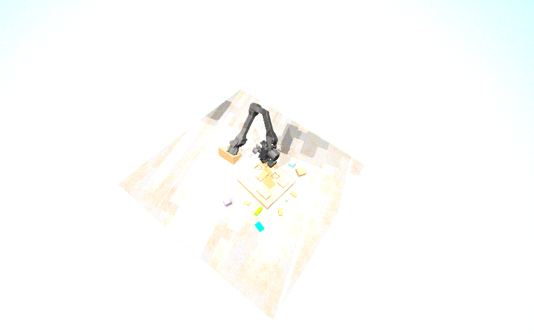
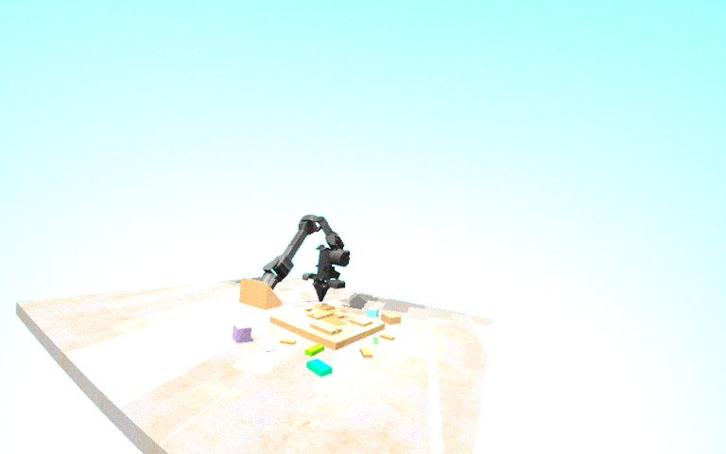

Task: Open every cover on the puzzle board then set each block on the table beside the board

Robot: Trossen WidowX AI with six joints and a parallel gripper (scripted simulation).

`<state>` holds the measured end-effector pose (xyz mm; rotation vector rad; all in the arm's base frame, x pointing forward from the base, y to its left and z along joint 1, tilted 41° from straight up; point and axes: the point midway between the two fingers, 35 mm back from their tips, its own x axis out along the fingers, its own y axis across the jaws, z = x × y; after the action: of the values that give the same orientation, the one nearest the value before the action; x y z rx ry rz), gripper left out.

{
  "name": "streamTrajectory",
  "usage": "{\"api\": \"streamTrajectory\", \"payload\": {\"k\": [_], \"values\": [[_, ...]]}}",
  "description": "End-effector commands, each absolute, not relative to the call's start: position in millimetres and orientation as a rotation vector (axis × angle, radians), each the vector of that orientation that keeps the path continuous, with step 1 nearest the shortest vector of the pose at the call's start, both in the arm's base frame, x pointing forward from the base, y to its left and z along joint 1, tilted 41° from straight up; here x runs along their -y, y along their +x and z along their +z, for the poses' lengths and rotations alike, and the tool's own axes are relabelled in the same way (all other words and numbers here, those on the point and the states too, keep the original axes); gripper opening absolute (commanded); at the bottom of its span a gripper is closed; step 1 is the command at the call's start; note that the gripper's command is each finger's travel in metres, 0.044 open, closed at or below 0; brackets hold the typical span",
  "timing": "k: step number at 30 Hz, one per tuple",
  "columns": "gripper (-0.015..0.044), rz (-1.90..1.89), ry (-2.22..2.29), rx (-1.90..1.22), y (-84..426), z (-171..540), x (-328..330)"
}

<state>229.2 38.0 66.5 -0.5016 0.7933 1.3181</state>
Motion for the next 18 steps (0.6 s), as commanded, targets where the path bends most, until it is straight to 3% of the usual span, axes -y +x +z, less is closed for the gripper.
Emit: {"api": "streamTrajectory", "payload": {"k": [1, 13, 18], "values": [[0.0, 1.317, -0.511, -0.791, 229.8, 72.2, -34.1], [0.0, 1.318, -0.501, -0.792, 228.9, 79.0, -29.2], [0.0, 1.31, -0.497, -0.79, 250.9, 76.3, -18.2]]}}
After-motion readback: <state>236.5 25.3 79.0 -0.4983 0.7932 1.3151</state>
